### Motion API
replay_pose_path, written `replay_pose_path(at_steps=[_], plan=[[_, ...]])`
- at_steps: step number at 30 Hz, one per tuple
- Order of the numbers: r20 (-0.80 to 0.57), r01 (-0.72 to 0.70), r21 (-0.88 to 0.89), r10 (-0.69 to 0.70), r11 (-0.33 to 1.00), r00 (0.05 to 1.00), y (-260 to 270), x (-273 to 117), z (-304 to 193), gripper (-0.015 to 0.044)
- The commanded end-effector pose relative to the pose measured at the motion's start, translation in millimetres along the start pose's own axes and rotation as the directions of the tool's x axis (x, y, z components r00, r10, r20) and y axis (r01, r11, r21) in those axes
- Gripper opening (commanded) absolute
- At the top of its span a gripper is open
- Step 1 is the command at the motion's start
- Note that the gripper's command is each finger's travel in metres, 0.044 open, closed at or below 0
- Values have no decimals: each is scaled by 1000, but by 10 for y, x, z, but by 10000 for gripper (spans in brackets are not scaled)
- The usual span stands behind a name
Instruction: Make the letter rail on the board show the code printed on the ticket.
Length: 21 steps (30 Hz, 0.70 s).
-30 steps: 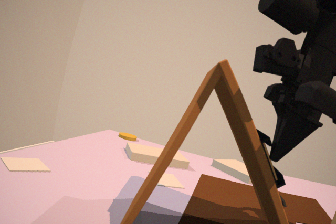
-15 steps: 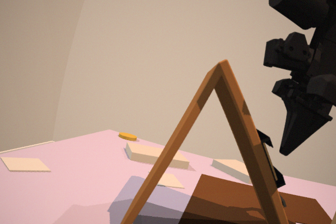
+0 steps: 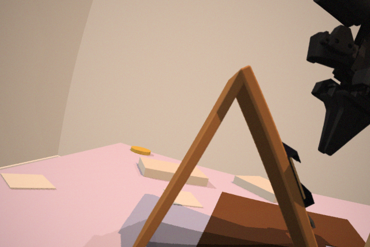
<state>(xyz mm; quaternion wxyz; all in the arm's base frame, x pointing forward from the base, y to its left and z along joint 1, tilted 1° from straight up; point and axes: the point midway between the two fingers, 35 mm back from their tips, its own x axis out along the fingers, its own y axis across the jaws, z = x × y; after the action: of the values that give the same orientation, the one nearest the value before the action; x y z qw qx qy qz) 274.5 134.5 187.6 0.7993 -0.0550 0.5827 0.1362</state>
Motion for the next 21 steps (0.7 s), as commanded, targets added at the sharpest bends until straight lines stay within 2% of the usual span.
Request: replay_pose_path(at_steps=[1,6,11,14,21], plan=[[134,-36,21,33,999,990,-282,-316,-63,184],[335,-43,14,36,999,941,-594,-712,-273,315],[525,22,-8,-15,1000,851,-783,-1033,-547,440],[575,56,-14,-38,998,817,-816,-1111,-633,440],[575,56,-14,-38,998,817,-816,-1111,-633,440]])
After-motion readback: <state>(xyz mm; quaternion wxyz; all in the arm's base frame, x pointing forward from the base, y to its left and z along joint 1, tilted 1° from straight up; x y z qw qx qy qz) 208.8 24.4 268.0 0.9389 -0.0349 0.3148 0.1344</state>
